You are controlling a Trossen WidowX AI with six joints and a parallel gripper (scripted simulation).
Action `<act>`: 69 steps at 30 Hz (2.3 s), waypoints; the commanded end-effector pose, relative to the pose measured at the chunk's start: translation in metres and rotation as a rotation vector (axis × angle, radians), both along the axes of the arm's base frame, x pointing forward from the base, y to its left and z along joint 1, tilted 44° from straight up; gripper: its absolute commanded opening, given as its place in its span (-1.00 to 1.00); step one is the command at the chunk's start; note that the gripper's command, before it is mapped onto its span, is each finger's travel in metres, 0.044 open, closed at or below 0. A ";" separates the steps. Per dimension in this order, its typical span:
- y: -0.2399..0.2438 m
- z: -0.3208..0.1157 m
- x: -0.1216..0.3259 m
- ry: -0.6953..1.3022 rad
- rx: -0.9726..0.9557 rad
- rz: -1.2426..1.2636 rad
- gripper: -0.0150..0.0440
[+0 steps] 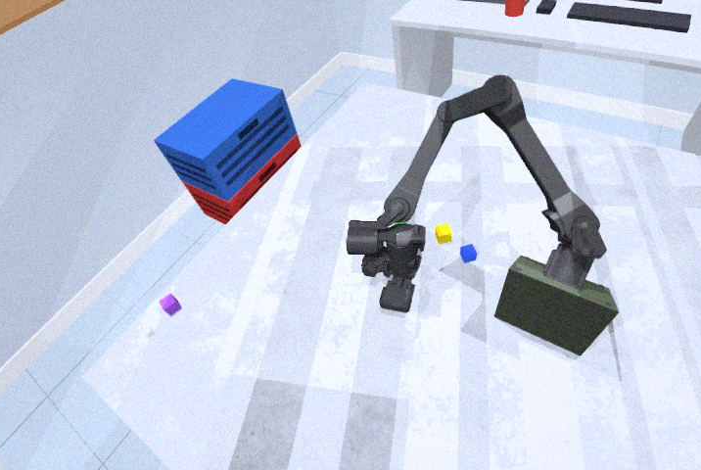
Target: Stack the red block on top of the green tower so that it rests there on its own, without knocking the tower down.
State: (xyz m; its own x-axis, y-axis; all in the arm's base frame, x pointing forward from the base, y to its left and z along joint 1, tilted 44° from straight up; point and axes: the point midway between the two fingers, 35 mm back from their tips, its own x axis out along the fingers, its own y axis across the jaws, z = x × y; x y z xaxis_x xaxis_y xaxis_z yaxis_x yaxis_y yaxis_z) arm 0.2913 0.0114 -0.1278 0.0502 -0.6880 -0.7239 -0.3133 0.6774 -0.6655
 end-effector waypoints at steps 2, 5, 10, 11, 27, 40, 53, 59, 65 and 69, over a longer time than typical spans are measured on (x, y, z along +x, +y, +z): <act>0.000 0.000 0.000 0.001 0.001 0.001 -0.29; 0.000 0.000 0.000 0.001 0.001 0.001 -0.36; 0.004 0.004 0.000 0.001 0.000 0.001 -0.49; 0.006 0.006 0.000 0.001 0.000 0.002 -0.49; 0.065 0.066 -0.004 0.002 0.001 0.004 -0.49; 0.084 0.085 -0.005 0.003 0.002 0.004 -0.49; 0.050 0.123 0.048 -0.013 0.027 -0.001 -0.49; 0.019 0.156 0.077 -0.010 0.020 0.004 -0.49; -0.017 0.190 0.099 -0.005 0.003 0.005 -0.49; -0.032 0.204 0.105 -0.002 -0.006 0.004 -0.49</act>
State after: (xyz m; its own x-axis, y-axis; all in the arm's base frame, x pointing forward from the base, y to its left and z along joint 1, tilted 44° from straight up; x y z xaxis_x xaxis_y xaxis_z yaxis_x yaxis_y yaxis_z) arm 0.3920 -0.0091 0.0647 0.0560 -0.6851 -0.7263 -0.3078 0.6801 -0.6654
